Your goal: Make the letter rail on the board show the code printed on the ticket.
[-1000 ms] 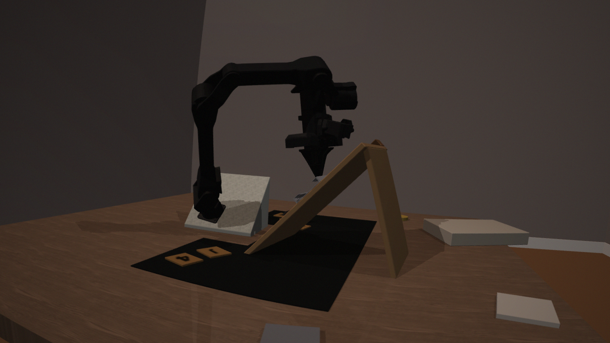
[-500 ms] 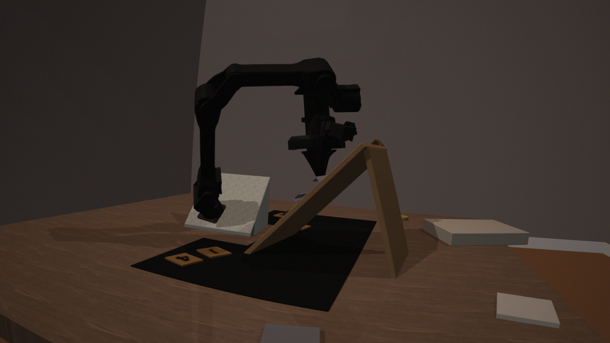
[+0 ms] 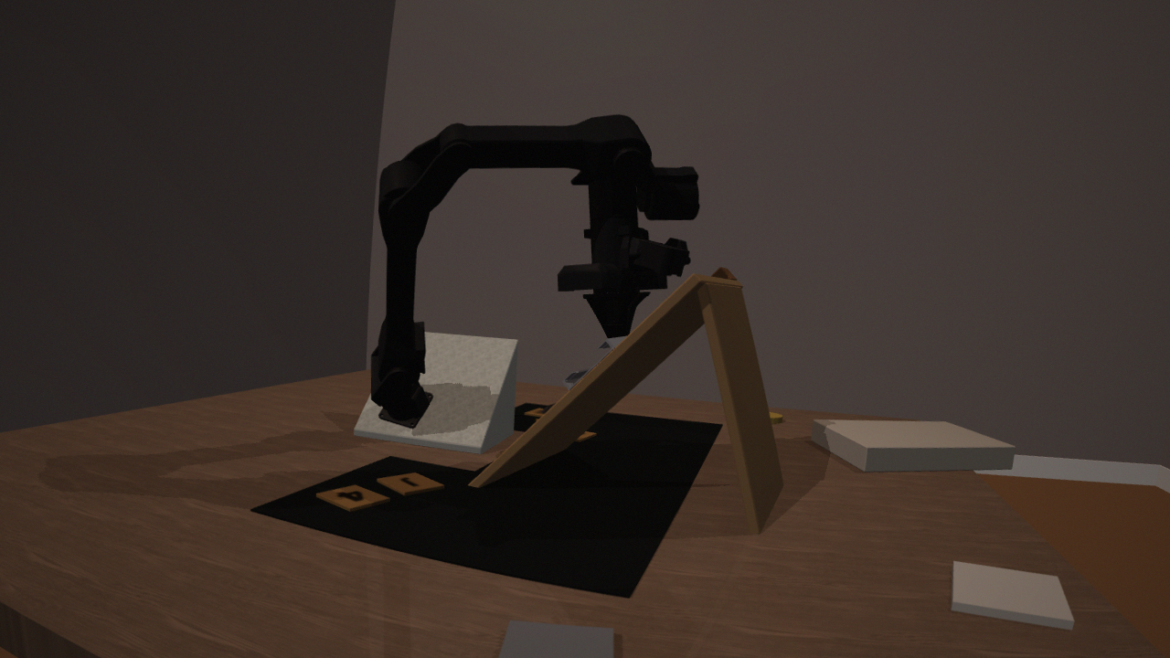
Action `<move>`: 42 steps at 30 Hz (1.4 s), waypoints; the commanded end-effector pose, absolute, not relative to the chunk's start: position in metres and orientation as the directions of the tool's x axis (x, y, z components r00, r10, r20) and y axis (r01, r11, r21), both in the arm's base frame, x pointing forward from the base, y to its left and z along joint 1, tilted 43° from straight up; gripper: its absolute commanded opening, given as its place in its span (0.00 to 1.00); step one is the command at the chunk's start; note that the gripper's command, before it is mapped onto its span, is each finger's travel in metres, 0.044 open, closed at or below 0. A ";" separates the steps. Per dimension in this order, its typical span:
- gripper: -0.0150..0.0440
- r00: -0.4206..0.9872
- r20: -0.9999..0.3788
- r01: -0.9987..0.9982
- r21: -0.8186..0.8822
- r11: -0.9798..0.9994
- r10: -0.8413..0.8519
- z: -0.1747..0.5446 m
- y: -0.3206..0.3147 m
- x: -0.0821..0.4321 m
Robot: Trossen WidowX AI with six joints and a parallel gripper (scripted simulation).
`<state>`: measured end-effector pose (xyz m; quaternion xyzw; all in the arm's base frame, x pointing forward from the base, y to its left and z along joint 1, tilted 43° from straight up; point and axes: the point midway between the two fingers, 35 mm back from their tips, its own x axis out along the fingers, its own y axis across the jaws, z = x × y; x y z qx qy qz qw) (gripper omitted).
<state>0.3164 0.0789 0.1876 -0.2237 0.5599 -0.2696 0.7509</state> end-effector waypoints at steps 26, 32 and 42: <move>0.25 0.225 -0.712 0.087 -0.665 0.741 -0.665 0.184 0.077 0.322; 0.25 0.225 -0.712 0.087 -0.665 0.741 -0.665 0.183 0.079 0.321; 0.25 0.225 -0.712 0.087 -0.665 0.742 -0.665 0.181 0.081 0.322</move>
